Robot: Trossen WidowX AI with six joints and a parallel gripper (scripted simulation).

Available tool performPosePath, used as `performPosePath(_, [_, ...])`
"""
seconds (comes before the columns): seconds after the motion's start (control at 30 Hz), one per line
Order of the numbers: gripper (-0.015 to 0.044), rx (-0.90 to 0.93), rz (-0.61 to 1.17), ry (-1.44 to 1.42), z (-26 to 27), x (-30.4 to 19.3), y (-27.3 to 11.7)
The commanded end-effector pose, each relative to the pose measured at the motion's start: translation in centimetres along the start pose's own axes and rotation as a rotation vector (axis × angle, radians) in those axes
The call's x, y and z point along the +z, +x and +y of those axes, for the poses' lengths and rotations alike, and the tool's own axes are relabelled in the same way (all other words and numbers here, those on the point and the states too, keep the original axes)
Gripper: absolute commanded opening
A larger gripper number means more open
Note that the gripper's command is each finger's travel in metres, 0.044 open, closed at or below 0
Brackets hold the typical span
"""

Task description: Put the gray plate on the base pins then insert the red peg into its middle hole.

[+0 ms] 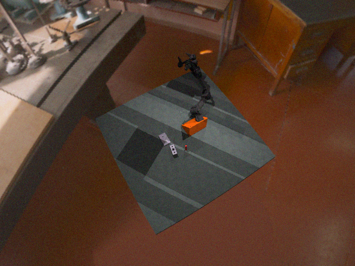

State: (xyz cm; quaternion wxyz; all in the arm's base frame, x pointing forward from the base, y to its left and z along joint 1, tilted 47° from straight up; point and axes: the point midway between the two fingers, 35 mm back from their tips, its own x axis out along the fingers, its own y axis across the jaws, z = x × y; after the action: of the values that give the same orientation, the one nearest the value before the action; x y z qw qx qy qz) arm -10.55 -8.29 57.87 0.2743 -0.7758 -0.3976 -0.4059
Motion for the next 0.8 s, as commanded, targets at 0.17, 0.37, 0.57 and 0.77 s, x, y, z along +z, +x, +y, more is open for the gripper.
performPosePath(0.17, [0.0440, 0.048, -0.105, 0.139, 1.5, 3.5, 2.6])
performPosePath(0.37, [0.0440, 0.187, -0.305, 0.307, 4.5, 10.9, 7.5])
performPosePath(0.57, [0.0440, 0.321, -0.477, 0.444, 6.9, 18.1, 10.2])
performPosePath(0.77, [0.0440, 0.541, -0.617, 0.551, 10.2, 25.8, 11.9])
